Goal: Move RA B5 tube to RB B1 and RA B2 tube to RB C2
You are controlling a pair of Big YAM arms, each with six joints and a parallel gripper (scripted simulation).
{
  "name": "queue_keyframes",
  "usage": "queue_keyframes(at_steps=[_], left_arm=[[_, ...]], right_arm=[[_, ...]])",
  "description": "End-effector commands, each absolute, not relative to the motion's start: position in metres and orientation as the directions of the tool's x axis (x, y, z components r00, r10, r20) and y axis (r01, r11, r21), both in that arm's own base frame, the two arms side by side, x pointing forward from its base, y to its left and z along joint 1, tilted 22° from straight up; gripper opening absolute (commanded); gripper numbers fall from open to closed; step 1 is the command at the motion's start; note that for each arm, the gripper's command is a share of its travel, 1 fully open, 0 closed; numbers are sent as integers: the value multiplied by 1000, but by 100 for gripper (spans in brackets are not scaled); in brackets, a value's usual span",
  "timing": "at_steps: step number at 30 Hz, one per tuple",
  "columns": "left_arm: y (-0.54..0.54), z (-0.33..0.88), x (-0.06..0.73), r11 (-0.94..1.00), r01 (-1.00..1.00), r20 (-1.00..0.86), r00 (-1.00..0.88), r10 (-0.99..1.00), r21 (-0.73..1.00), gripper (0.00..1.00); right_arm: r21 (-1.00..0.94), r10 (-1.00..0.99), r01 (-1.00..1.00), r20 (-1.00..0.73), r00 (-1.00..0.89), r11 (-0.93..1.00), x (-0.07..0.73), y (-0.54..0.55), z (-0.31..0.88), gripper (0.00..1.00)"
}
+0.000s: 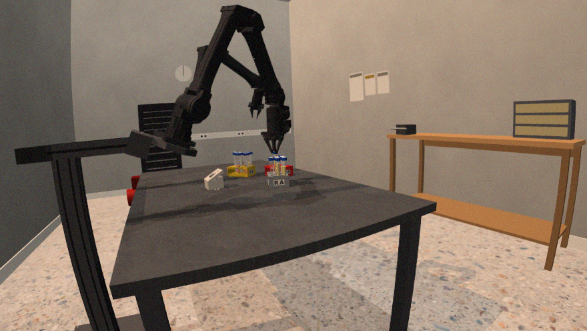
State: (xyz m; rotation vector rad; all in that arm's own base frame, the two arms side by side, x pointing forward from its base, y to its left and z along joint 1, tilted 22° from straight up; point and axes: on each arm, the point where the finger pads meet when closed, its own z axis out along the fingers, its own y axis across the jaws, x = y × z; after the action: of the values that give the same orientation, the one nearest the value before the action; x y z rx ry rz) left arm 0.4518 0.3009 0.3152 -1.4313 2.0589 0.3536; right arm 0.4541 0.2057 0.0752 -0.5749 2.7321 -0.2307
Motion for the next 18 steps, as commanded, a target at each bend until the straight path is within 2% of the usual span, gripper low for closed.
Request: queue_keyframes(at_steps=[1,18], left_arm=[[304,335,456,385,-912,-631,-216,-745,-141,30],[304,335,456,385,-912,-631,-216,-745,-141,30]], right_arm=[[-217,-410,-354,-341,-846,910,478,214,88,0],[-217,-411,-355,-340,-846,909,481,214,80,0]])
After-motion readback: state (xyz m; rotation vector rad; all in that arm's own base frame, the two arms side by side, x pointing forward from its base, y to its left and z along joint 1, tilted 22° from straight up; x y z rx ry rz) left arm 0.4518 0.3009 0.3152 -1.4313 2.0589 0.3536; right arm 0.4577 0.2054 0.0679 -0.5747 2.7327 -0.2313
